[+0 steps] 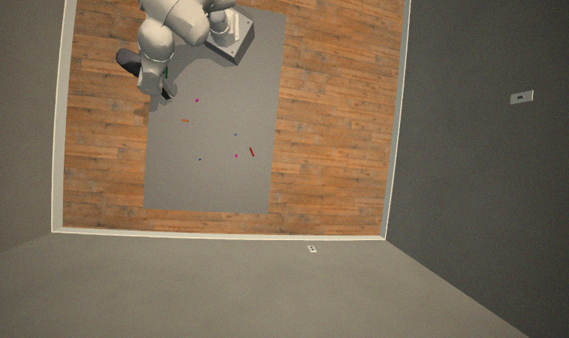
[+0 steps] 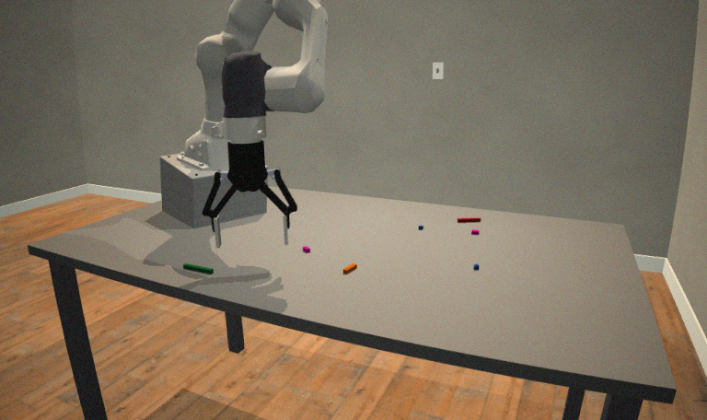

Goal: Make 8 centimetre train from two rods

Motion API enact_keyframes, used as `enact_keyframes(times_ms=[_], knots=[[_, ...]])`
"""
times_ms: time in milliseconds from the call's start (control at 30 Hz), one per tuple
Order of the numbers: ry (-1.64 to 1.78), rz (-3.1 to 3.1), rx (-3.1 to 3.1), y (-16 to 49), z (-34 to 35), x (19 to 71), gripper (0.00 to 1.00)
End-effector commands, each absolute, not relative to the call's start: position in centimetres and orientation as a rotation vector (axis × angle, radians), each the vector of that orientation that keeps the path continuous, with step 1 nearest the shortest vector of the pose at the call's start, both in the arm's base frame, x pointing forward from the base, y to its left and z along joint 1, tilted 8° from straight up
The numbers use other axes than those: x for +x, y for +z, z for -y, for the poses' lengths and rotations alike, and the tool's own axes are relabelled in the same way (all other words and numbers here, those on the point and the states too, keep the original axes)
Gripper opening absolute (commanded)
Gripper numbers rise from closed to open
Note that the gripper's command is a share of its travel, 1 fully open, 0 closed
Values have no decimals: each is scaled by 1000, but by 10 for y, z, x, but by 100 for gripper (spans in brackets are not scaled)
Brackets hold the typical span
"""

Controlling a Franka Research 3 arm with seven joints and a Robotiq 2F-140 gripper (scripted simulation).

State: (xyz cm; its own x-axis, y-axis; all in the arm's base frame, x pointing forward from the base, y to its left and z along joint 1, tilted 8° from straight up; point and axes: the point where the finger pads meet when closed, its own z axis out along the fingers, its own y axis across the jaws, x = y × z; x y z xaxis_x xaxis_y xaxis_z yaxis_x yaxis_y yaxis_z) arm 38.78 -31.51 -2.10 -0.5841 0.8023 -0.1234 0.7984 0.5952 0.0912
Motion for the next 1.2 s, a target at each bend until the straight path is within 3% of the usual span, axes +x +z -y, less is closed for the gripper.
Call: enact_keyframes(times_ms=[0, 1167], knots=[[41, -2584, 1549, -22, 310, 388, 100], [82, -2232, 2030, -20, 220, 431, 100]])
